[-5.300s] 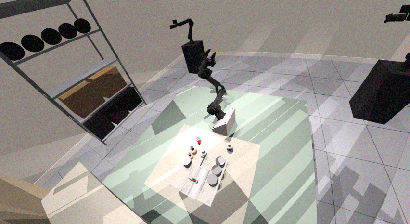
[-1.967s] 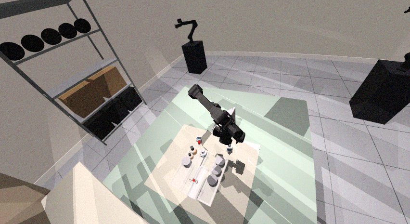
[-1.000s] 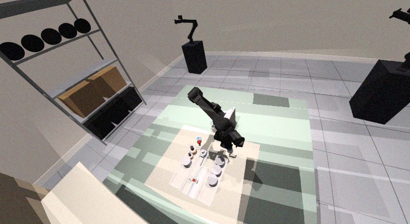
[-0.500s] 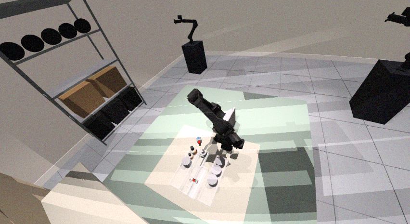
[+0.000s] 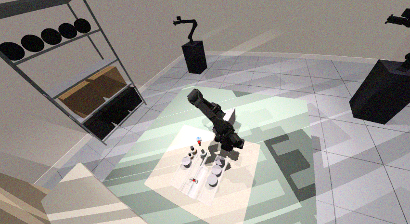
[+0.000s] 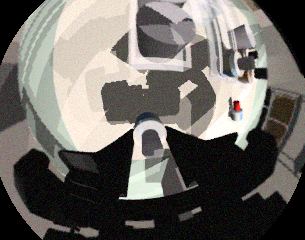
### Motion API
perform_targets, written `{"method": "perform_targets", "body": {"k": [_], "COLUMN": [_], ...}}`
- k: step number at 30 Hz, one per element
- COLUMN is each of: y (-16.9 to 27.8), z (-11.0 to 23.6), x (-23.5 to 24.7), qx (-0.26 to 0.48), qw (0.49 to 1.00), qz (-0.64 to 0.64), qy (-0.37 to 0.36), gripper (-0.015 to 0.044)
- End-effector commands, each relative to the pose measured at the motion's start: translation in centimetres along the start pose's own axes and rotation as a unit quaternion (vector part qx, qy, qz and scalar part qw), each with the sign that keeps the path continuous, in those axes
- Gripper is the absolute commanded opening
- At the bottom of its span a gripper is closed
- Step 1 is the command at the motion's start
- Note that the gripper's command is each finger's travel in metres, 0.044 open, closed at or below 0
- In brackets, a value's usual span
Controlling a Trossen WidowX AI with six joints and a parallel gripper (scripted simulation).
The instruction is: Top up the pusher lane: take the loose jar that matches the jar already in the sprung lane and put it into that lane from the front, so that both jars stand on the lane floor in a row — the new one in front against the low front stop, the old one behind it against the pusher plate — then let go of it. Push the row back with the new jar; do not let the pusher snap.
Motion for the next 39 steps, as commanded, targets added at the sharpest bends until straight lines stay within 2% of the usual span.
{"method": "perform_targets", "body": {"k": [1, 6, 20, 25, 39], "y": [0.0, -0.1, 0.8, 0.5, -5.3], "z": [-0.1, 2.0, 10.6, 10.6, 8.4], "x": [0.0, 0.3, 0.3, 0.0, -5.6], "qx": [-0.002, -0.002, 0.0, 0.0, 0.001], "qw": [1.0, 1.0, 1.0, 1.0, 1.0], "qz": [0.003, 0.004, 0.004, 0.005, 0.007], "qy": [0.001, 0.0, -0.001, -0.001, -0.006], "gripper": [0.0131, 0.0, 0.0, 0.0, 0.0]}}
Point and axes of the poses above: the point midway between the two fingers, 35 mm back from their tips, its own z axis back along the fingers, its own x axis across the jaws, y = z × x, the point moved 5 cm from there along z, back along the fingers, and after that the axes turned 14 degrees about -z, right-handed, at the moved point
